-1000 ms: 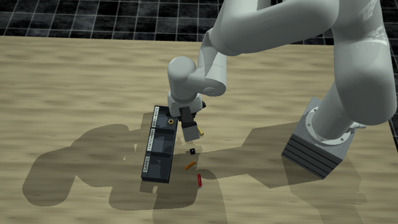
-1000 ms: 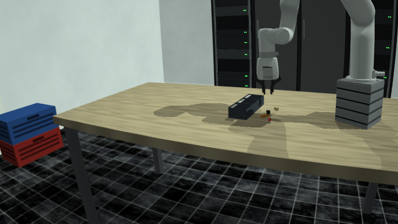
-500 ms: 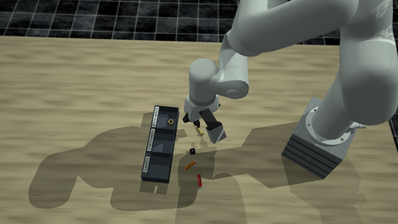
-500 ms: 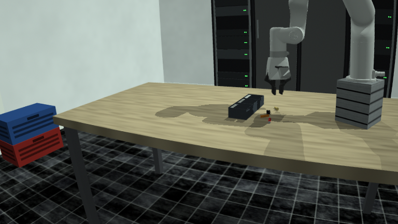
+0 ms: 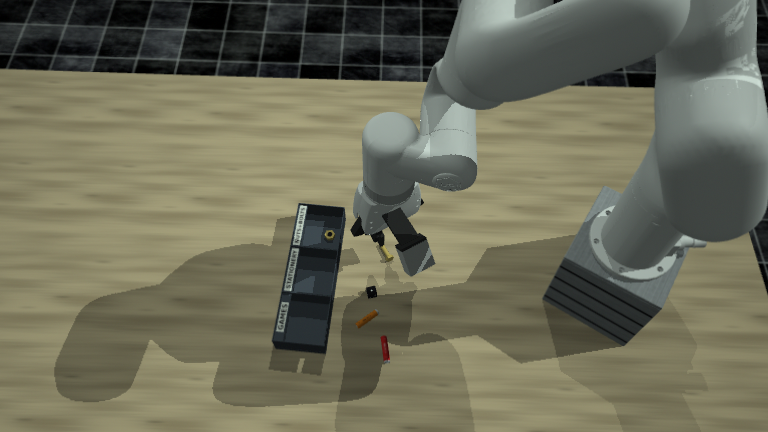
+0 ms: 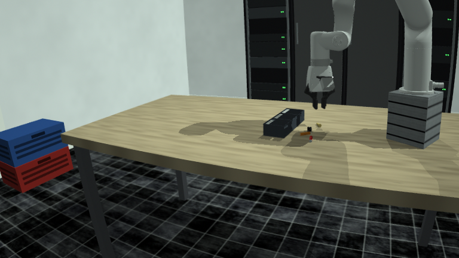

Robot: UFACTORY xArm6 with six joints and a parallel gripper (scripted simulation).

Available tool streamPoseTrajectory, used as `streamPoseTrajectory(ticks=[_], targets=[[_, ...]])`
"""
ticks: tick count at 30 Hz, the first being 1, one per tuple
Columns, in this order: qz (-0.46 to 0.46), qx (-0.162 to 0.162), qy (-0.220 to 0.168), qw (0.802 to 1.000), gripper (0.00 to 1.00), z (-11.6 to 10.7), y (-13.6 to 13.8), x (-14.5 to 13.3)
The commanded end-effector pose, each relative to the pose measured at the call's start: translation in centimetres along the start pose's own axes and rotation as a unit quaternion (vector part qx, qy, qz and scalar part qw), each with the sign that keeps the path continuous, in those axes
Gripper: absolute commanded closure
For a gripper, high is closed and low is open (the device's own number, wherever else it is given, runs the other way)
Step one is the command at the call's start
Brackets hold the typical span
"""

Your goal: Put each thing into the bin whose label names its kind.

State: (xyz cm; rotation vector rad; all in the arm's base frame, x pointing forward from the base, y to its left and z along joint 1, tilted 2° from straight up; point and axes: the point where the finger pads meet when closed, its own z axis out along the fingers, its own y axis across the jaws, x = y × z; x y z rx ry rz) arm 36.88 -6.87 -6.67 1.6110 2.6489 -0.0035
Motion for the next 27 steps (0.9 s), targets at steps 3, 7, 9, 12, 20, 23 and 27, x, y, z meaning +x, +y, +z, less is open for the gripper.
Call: streamPoseTrajectory(ticks=[3,7,9,12,20,23,27], targets=[[0.000,-0.001,-0.001,1.000,0.71,-0.08,0.14,-0.11],[0.000,-0.001,-0.001,1.000,0.71,-0.08,0.15,-0.12],[0.000,-0.001,-0.001,1.000,0.71,-0.08,0.16,-0.13],[0.000,-0.001,-0.001,1.000,0.71,-0.08,0.16,-0.13],[0.000,-0.001,-0.001,1.000,0.71,-0.08,0.17,-0.14],[0.000,-0.001,-0.001,1.000,0.71,-0.08,0.18,-0.14],[0.000,-0.001,-0.001,1.000,0.71,0.31,0.18,-0.15]])
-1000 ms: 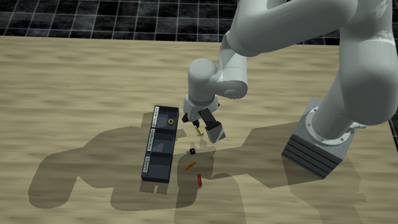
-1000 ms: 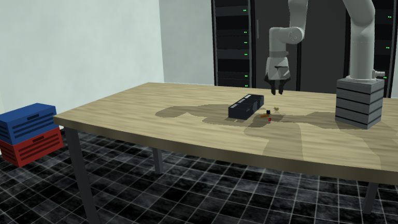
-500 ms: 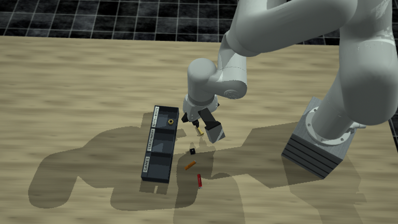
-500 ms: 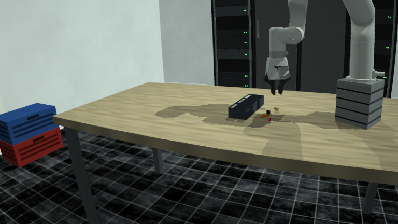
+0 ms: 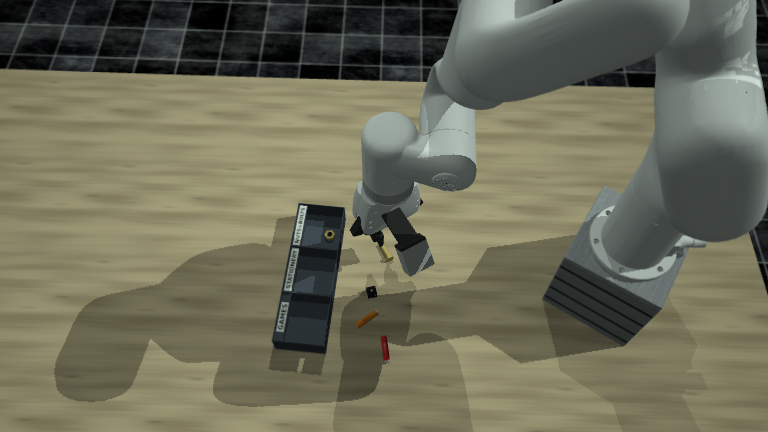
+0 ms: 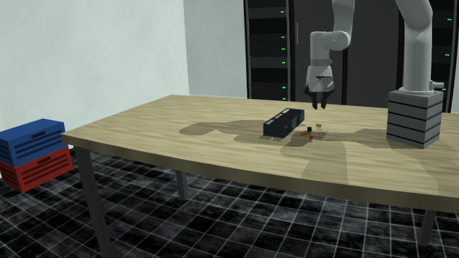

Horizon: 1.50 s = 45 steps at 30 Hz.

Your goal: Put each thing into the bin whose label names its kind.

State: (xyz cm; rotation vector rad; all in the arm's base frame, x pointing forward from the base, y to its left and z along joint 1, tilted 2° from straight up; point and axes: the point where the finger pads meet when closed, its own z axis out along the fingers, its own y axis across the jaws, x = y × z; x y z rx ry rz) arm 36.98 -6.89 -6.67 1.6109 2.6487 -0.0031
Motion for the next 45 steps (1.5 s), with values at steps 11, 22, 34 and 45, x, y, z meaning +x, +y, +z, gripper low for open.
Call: streamPoseTrajectory(ticks=[11,22,34,45], targets=[[0.000,-0.001,-0.001,1.000,0.71,3.9,0.1,-0.1],[0.000,-0.001,-0.001,1.000,0.71,6.4,0.1,-0.1],[0.000,-0.001,-0.001,1.000,0.71,7.2,0.1,-0.1],[0.000,-0.001,-0.001,1.000,1.00,7.2,0.1,-0.1]])
